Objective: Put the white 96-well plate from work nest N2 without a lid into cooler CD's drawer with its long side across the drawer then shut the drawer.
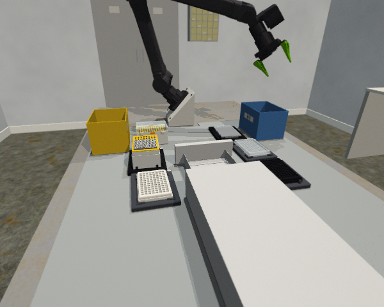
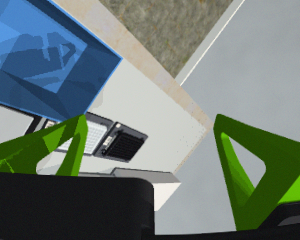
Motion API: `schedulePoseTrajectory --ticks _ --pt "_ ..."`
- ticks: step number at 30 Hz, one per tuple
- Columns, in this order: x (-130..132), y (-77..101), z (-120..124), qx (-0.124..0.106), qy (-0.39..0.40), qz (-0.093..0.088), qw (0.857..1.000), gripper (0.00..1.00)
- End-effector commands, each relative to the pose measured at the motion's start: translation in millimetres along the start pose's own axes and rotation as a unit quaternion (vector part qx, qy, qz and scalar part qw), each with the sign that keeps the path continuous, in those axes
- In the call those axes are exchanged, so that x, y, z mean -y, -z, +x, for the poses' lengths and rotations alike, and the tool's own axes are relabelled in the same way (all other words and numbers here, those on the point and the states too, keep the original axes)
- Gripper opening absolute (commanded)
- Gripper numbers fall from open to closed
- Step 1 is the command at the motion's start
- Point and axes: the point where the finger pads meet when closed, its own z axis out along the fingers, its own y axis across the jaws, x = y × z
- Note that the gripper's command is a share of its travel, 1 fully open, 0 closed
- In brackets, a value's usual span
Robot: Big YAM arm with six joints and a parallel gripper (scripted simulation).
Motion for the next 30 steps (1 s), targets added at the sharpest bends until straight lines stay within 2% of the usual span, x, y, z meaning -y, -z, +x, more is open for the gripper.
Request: schedulePoseTrajectory --ticks 1,17,18,25,27,30 --pt "4.6 3.5 0.5 0.001 -0.002 0.005 1.000 1.00" --pt "4.6 3.5 0.5 0.001 -0.002 0.005 1.000 1.00" --pt "36.7 22.3 21.9 0.004 -0.051 0.028 0.998 0.00" --pt "32.2 25.1 57.1 -0.002 -0.164 0.001 0.986 0.00" --pt "22.9 22.3 64.7 -0.005 -0.192 -0.013 0.981 0.00" --pt "26.1 25.9 82.0 -0.008 -0.244 -0.019 0.970 0.00"
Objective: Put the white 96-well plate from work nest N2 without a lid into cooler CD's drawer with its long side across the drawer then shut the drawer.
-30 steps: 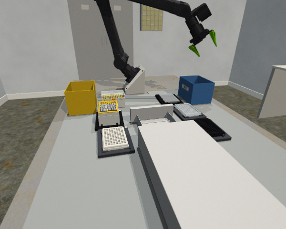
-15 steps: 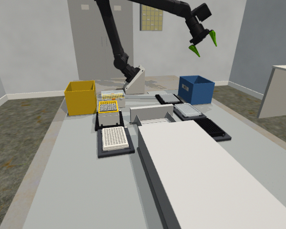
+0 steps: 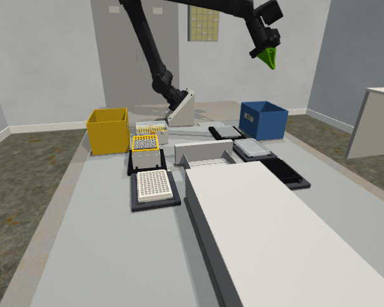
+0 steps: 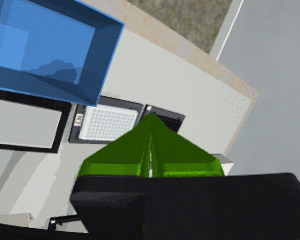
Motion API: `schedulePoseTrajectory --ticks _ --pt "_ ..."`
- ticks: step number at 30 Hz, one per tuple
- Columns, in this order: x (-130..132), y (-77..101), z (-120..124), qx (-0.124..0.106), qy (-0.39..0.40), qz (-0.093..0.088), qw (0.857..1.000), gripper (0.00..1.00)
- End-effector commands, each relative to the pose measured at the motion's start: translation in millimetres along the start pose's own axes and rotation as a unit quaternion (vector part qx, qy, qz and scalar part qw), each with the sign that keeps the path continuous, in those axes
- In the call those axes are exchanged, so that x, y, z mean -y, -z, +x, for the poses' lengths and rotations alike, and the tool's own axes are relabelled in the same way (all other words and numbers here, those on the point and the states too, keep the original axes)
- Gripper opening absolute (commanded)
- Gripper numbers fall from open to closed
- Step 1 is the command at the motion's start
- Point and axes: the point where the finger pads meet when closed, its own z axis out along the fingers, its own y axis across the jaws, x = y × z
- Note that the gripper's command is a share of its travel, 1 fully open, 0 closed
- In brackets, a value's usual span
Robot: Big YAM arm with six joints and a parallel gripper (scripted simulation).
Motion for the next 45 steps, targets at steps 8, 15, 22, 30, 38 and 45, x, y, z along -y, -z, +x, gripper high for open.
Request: schedulePoseTrajectory --ticks 8,15,22,30,38,45 --pt "33.9 22.5 48.1 -0.002 -0.186 -0.005 0.983 0.00" --pt "30.6 22.8 82.2 -0.020 -0.292 -0.031 0.956 0.00" --pt "9.9 16.2 105.4 -0.044 -0.356 -0.060 0.931 0.00" --pt "12.4 23.3 147.1 -0.068 -0.474 -0.075 0.874 0.00" --pt "-1.0 23.9 175.9 -0.096 -0.549 -0.093 0.825 0.00" --pt "-5.0 31.1 212.0 -0.124 -0.640 -0.099 0.752 0.00"
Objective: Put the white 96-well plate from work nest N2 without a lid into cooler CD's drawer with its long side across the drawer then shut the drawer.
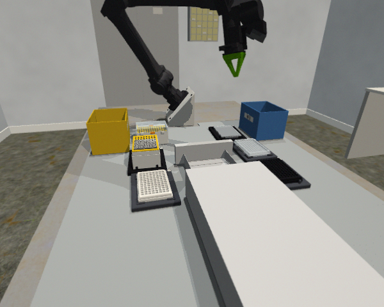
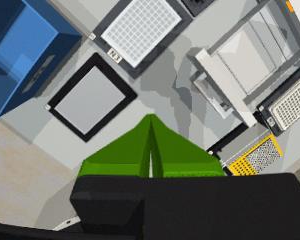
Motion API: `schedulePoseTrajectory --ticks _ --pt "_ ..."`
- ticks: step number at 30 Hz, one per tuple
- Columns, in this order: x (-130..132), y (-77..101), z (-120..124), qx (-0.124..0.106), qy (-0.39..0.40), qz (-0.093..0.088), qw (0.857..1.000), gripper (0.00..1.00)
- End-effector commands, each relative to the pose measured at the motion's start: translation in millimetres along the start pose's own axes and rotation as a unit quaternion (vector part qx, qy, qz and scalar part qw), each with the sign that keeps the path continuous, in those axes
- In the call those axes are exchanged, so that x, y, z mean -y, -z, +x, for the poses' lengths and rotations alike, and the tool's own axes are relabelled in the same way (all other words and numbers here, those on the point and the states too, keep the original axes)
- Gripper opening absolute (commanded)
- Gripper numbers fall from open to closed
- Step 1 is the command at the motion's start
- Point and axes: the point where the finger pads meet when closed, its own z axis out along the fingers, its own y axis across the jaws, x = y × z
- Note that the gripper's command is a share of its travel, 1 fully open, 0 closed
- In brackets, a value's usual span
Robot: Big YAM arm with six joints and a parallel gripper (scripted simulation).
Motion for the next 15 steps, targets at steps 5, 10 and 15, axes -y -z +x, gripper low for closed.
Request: schedulePoseTrajectory --ticks 5,10,15 --pt "48.8 17.1 15.1 -0.009 -0.161 -0.007 0.987 0.00" --pt "63.0 19.6 22.9 -0.019 -0.210 -0.009 0.978 0.00" --pt "80.6 18.1 41.8 -0.044 -0.287 -0.008 0.957 0.00"
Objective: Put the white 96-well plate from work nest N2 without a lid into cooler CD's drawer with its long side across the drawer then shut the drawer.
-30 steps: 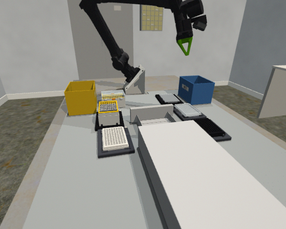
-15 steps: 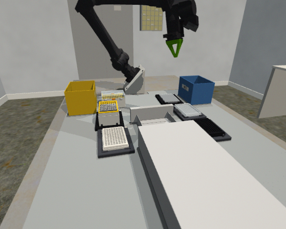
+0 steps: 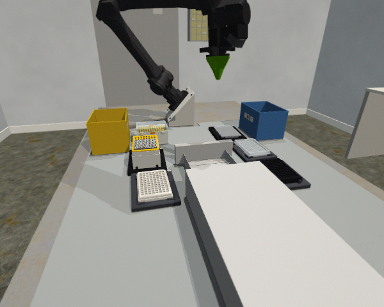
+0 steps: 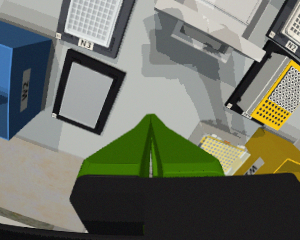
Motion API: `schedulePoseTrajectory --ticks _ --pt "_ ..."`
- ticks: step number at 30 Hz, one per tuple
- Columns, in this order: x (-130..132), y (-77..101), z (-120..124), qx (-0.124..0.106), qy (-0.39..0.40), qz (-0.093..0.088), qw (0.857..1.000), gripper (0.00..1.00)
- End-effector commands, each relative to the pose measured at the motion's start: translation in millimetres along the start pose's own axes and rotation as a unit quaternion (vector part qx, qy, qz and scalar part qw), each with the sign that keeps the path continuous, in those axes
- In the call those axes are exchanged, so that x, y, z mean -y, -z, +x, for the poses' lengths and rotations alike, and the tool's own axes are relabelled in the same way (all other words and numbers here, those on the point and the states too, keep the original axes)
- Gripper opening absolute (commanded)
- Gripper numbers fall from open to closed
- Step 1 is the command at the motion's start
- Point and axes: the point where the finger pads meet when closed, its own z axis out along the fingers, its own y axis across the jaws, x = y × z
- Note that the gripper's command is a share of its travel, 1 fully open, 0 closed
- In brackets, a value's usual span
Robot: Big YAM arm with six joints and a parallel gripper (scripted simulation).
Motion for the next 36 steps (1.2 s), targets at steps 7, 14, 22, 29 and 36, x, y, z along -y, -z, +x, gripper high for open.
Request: schedulePoseTrajectory --ticks 7,14,22,29,36 --pt "58.9 17.3 4.4 -0.017 -0.188 -0.003 0.982 0.00" --pt "61.9 5.8 27.4 -0.044 -0.212 0.010 0.976 0.00" --pt "60.2 9.5 16.2 -0.036 -0.212 0.006 0.977 0.00" --pt "60.2 9.5 16.2 -0.036 -0.212 0.006 0.977 0.00" --pt "87.4 -3.6 -2.9 -0.033 -0.213 0.003 0.977 1.00"
